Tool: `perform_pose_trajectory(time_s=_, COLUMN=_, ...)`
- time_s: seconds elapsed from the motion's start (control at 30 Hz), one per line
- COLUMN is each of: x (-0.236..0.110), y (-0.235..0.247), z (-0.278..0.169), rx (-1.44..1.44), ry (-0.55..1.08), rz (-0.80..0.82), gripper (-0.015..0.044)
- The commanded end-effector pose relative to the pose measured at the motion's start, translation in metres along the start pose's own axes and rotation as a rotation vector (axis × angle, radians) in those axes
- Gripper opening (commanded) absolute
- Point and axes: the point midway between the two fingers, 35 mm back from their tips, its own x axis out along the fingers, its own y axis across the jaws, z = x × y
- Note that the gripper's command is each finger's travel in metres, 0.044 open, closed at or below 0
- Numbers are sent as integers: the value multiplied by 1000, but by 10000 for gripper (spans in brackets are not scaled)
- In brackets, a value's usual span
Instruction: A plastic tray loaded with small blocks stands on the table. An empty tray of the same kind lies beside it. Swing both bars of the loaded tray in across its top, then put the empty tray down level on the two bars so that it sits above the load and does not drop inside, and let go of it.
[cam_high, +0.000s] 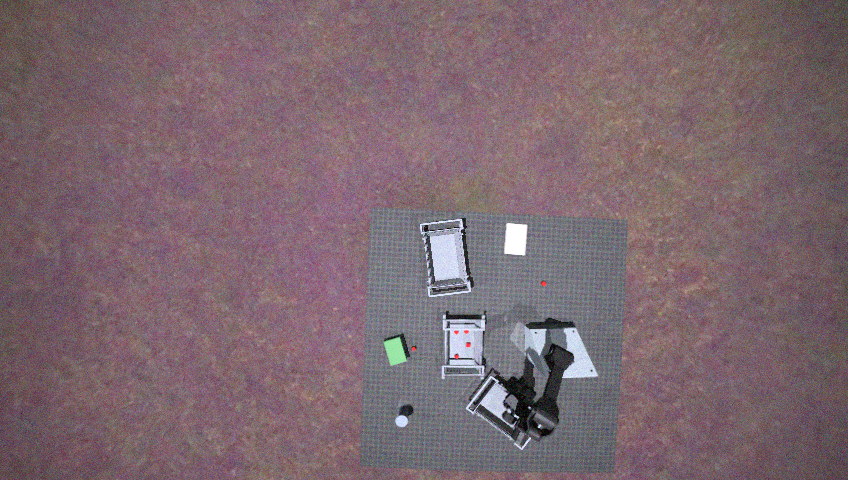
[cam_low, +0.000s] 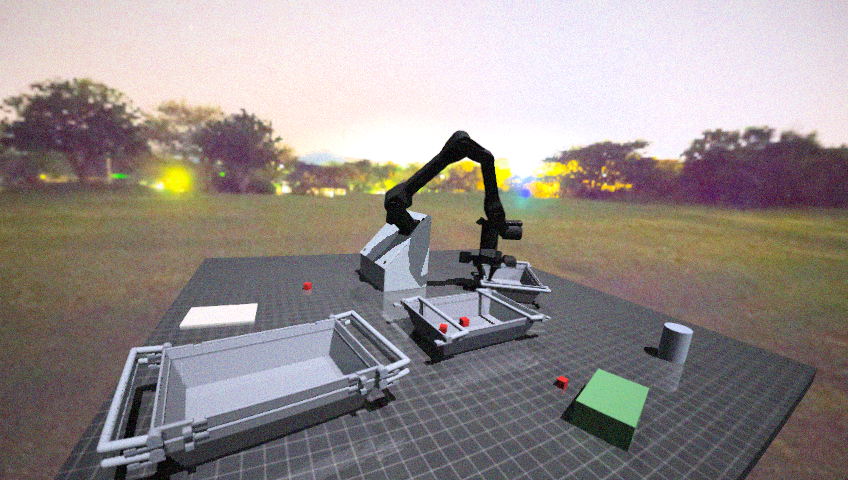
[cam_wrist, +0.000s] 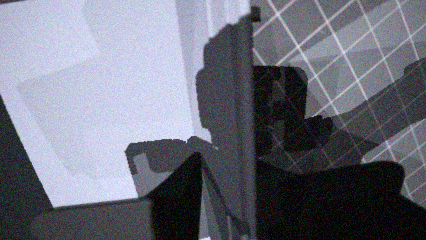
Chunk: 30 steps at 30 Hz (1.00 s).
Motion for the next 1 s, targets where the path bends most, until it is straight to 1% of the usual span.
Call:
perform_pose_trajectory(time_s=0.0, x=0, y=-2, z=0, rx=-5, ry=-1, rz=-8, gripper=68)
perform_pose_trajectory(time_s=0.2, x=0, y=-2, z=0, rx=-5, ry=-1, rz=-8, gripper=28)
perform_pose_trajectory(time_s=0.33, x=-9, y=-1, z=0, rx=-5, ry=-1, rz=-7, gripper=1)
perform_pose_trajectory(time_s=0.73, x=-77, y=0, z=-1, rx=-6, ry=2, rz=-6, gripper=0)
perform_pose_trajectory(time_s=0.97, x=-80, y=-1, z=-1, rx=-6, ry=2, rz=-6, gripper=0)
